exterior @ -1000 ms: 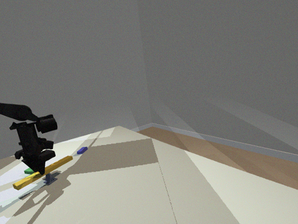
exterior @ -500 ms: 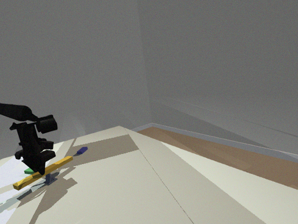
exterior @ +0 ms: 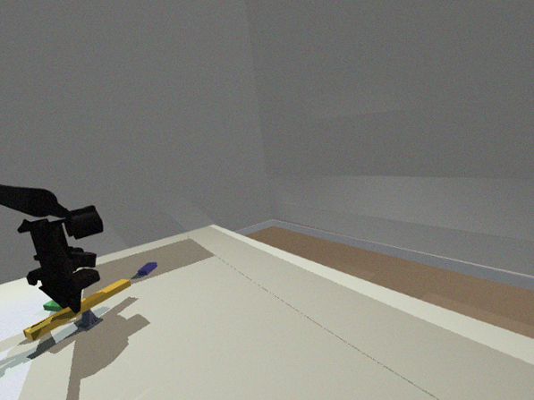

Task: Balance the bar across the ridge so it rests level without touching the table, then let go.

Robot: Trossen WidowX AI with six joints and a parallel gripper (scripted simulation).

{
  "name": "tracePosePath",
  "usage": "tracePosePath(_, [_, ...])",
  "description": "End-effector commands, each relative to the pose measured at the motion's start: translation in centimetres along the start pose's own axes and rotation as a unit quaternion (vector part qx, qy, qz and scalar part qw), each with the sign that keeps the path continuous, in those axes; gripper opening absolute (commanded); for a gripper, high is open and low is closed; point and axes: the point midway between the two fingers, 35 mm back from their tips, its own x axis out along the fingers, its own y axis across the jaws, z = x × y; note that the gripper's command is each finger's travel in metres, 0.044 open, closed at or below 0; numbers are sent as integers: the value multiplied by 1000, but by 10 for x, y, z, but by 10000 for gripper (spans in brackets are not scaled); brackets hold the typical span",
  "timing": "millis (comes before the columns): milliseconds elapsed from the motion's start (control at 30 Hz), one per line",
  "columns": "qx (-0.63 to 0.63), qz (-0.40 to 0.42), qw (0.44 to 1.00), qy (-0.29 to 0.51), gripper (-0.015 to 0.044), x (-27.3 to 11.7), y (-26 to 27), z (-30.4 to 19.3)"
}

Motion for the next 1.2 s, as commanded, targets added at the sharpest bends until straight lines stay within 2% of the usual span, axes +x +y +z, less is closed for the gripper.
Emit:
tracePosePath(0, [-3, 2, 1000, 0, 0, 1, 1, 0])
tracePosePath(1167, [-3, 2, 1000, 0, 0, 4, 1, -1])
